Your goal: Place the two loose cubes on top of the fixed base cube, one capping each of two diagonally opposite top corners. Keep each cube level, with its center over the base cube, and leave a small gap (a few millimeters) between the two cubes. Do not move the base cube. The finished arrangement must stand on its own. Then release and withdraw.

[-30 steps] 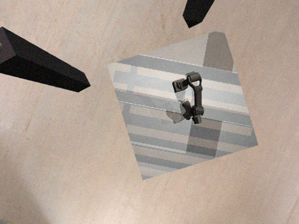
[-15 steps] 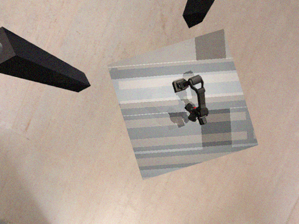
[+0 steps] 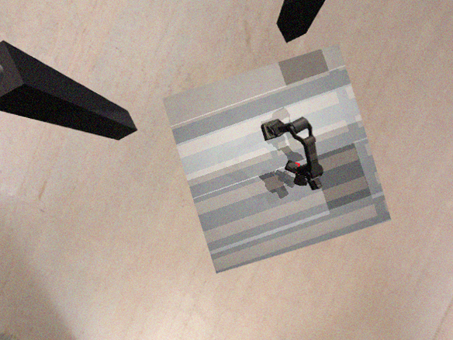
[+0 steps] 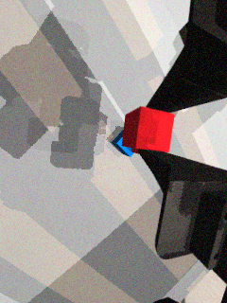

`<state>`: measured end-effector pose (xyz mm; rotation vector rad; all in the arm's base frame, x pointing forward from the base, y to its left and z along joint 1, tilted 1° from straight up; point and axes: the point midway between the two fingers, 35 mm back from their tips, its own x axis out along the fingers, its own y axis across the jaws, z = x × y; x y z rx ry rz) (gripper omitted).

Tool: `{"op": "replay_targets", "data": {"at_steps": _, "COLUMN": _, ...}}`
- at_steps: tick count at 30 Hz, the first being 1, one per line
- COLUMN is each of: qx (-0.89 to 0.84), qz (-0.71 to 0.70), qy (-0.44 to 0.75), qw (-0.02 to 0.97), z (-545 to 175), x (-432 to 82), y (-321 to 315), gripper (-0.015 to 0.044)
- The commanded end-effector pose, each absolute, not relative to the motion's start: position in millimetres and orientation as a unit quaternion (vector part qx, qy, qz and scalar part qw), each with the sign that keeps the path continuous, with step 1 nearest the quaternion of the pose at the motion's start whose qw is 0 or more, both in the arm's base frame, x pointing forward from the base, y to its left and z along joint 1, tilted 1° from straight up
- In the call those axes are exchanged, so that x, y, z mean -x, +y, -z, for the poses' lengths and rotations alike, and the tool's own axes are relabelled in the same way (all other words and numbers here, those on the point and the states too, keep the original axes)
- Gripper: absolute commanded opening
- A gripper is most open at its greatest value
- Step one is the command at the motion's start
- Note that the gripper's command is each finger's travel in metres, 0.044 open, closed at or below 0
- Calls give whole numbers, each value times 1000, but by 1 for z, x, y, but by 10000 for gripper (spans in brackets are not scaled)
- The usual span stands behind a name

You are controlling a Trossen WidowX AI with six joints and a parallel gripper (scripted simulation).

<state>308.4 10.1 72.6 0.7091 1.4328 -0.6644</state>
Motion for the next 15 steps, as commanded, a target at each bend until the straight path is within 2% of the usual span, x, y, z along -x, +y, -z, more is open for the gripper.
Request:
{"op": "replay_targets", "data": {"at_steps": 1, "qx": -286, "qz": 270, "qy": 639, "qw": 661, "z": -72, "x": -314, "y": 18, "gripper": 105}}
{"op": "replay_targets", "data": {"at_steps": 15, "qx": -272, "qz": 258, "qy": 644, "qw": 667, "z": -49, "x": -316, "y": 23, "gripper": 105}}
